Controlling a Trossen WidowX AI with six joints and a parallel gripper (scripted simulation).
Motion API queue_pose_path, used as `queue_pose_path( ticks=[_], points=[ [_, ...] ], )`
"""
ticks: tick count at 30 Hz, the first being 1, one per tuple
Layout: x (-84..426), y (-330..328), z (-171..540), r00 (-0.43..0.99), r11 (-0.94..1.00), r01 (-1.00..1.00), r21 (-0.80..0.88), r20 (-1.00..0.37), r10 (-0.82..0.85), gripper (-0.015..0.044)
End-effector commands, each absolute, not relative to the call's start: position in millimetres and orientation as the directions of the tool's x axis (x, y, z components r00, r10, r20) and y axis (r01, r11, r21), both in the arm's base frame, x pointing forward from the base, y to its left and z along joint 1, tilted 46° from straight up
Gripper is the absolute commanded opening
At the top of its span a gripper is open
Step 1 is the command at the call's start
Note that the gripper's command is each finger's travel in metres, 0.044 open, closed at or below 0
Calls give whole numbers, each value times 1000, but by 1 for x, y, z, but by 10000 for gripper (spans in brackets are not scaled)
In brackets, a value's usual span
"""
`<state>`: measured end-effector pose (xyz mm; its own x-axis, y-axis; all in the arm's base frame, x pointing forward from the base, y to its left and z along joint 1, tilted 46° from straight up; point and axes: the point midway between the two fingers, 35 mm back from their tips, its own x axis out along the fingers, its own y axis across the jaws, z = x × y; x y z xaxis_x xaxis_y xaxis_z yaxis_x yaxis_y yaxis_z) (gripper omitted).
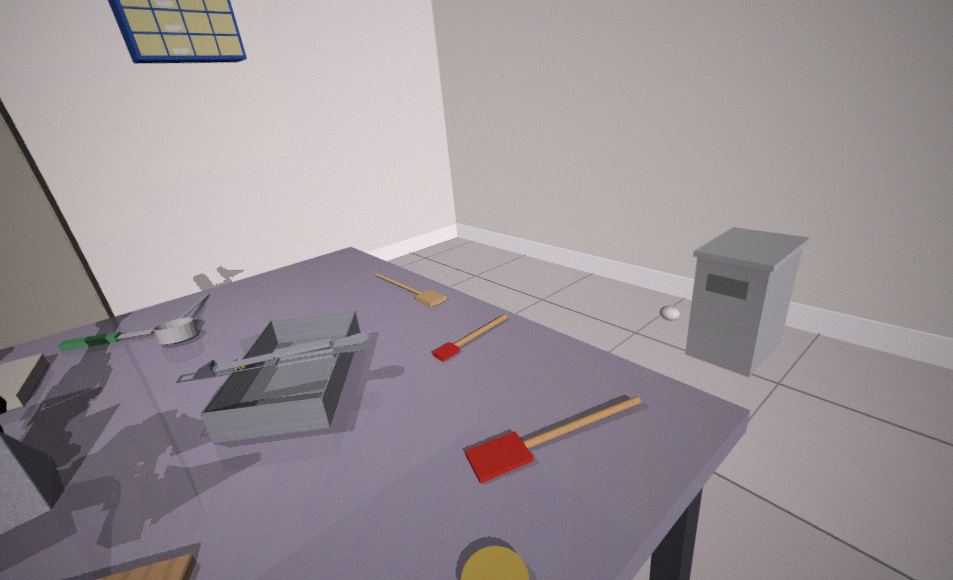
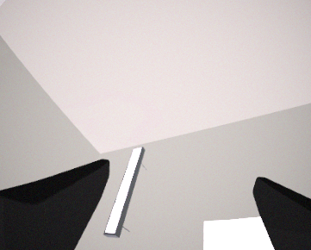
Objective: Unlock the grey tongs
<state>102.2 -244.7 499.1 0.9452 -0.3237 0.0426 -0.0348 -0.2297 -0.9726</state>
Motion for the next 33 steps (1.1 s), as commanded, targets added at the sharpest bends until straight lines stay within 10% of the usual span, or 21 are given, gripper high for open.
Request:
queue_pose_path(
  ticks=[1,6,20,26,33],
  points=[
    [103,-246,499,944,-221,-29,-975,46,-326,374],
    [110,-265,487,937,-97,21,-995,53,-345,260],
    [148,-309,438,931,414,169,-894,7,-365,260],
    [202,-329,369,965,916,171,-363,-128,-231,260],
    [253,-322,293,964,904,148,402,-263,-41,260]
  ],
)
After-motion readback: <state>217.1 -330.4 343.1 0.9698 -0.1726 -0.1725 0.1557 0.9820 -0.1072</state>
